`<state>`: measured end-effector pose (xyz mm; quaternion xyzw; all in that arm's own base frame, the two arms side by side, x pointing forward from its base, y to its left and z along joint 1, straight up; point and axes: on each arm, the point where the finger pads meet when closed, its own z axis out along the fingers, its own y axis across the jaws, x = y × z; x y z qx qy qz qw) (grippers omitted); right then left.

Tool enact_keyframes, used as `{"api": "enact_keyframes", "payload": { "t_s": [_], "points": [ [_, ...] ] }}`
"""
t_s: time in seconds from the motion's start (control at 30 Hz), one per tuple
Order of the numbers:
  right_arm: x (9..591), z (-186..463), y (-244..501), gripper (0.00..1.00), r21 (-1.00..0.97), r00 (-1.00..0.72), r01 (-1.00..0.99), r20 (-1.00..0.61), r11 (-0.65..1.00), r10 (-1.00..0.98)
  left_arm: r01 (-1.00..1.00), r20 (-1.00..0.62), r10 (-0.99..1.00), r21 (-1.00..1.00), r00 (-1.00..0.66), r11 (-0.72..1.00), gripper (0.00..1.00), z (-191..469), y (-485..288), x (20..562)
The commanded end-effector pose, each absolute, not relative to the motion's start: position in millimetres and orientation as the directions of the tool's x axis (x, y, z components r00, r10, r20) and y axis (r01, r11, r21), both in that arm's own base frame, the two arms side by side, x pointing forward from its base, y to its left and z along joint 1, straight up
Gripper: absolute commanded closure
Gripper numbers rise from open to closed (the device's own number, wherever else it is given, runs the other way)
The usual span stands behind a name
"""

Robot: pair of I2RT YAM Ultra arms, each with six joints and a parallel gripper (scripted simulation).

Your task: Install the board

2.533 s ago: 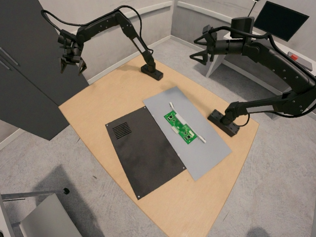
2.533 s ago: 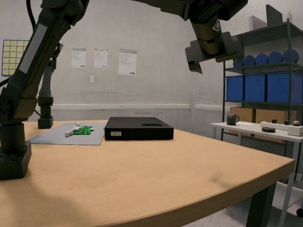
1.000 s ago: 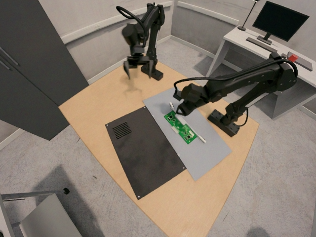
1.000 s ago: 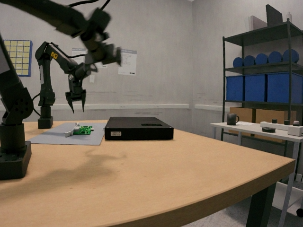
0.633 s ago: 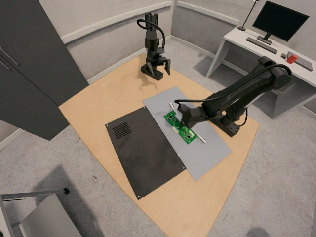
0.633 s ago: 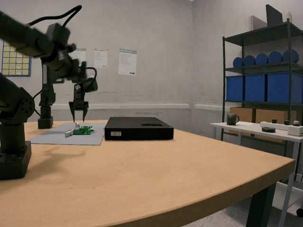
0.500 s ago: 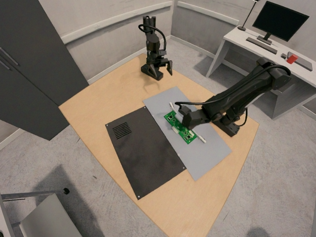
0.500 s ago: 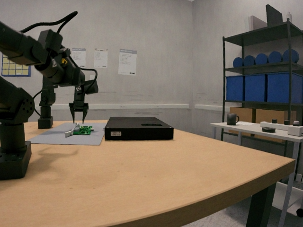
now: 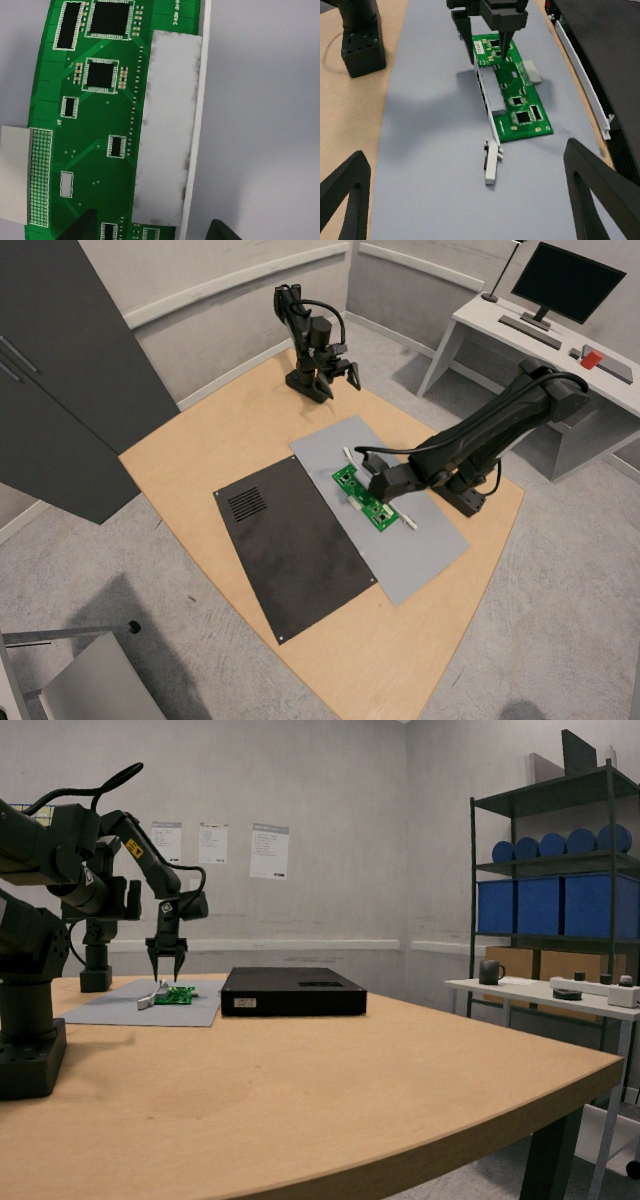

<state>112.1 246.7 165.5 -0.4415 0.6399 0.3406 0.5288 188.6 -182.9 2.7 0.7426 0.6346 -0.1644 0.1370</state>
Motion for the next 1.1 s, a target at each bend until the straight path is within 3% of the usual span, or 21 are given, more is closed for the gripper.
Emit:
{"api": "enact_keyframes", "payload": {
  "t_s": [0.0,0.83,0.87,1.07],
  "points": [
    [112.4,171.5,245.8,0.0,-0.029,-0.043,-0.92,-0.983,0.391,-0.177,0.987,-0.43,0.893,-0.025,0.134,-0.16,0.53,-3.7,-183.1,183.1],
    [112.4,171.5,245.8,0.0,-0.029,-0.043,-0.92,-0.983,0.391,-0.177,0.987,-0.423,0.896,-0.024,0.137,-0.162,0.53,-23.2,-190.0,178.5],
    [112.4,171.5,245.8,0.0,-0.029,-0.043,-0.92,-0.983,0.391,-0.177,0.987,-0.423,0.896,-0.024,0.137,-0.162,0.61,-23.2,-190.0,178.5],
    [112.4,171.5,245.8,0.0,-0.029,-0.043,-0.92,-0.983,0.391,-0.177,0.987,-0.425,0.895,-0.015,0.137,-0.159,0.7,-19.0,-190.3,182.1]
  ]
}}
